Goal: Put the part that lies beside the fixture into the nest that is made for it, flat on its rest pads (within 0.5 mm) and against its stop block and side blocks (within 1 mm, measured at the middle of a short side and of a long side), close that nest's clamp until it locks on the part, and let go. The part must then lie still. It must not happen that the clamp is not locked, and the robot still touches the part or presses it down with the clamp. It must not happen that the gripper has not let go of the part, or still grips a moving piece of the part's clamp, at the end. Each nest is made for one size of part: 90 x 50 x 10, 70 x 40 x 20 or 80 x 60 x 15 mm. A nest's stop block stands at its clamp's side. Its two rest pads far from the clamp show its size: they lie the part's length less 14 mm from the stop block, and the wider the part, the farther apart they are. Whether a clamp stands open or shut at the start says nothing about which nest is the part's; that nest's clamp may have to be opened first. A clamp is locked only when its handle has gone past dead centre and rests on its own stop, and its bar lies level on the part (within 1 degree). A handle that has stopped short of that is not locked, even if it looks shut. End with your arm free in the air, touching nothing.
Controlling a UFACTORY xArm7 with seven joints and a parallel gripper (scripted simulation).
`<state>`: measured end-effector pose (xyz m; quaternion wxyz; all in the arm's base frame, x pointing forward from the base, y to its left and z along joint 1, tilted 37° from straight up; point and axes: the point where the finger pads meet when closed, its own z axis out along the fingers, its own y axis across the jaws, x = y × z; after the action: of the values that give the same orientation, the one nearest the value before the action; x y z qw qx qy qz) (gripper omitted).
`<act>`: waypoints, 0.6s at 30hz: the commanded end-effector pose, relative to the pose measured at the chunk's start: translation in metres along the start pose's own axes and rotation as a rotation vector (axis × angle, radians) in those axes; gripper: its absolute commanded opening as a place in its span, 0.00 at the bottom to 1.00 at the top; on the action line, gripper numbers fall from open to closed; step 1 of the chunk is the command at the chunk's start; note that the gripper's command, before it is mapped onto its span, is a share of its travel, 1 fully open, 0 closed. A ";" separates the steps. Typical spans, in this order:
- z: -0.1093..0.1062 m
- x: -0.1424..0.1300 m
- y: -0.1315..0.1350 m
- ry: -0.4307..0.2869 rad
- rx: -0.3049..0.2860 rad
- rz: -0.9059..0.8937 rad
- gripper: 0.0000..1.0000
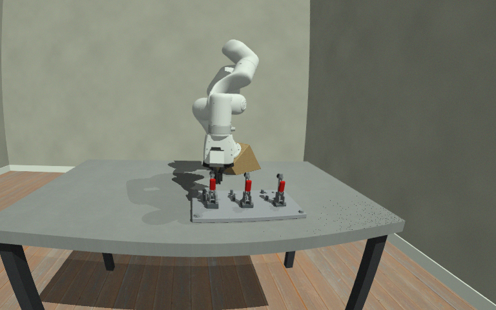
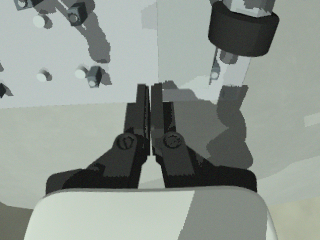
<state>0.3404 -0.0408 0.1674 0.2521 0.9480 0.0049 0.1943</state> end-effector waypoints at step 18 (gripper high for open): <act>0.013 -0.032 0.026 0.004 0.001 -0.001 0.00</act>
<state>0.3404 -0.0408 0.1674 0.2521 0.9480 0.0049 0.1943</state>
